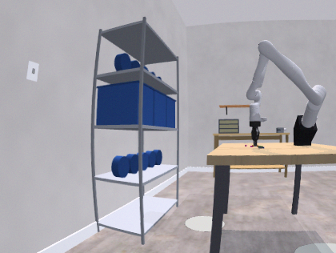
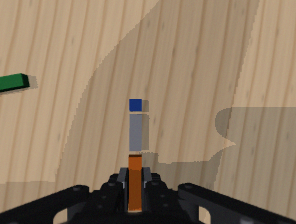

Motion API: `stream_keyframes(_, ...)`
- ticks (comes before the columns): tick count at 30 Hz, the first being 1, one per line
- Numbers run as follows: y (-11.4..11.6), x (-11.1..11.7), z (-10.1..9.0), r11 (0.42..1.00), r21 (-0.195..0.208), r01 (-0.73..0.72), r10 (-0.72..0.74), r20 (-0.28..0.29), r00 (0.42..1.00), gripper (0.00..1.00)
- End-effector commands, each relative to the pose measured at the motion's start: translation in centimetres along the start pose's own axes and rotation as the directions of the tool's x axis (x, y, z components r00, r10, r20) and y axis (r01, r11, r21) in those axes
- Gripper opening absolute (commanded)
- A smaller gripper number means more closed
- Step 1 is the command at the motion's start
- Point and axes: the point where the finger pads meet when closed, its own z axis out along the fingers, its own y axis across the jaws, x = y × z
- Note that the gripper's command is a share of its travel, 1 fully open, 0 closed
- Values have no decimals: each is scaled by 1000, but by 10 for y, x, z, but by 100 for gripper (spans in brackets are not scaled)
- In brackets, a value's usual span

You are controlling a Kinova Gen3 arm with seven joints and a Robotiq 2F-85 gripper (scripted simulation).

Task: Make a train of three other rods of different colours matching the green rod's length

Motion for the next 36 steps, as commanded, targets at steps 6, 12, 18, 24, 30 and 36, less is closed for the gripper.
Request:
stream_keyframes(6, 0, 0, 3, 1000, 1, 0, 0, 1, 1000, 5)
stream_keyframes(12, 0, 0, 6, 1000, 1, 0, 0, 1, 1000, 5)
stream_keyframes(18, 0, 0, 11, 1000, 1, 0, 0, 1, 1000, 5)
stream_keyframes(24, 0, 0, 11, 1000, 1, 0, 0, 1, 1000, 5)
stream_keyframes(30, 0, 0, 11, 1000, 1, 0, 0, 1, 1000, 5)
stream_keyframes(36, 0, 0, 11, 1000, 1, 0, 0, 1, 1000, 5)
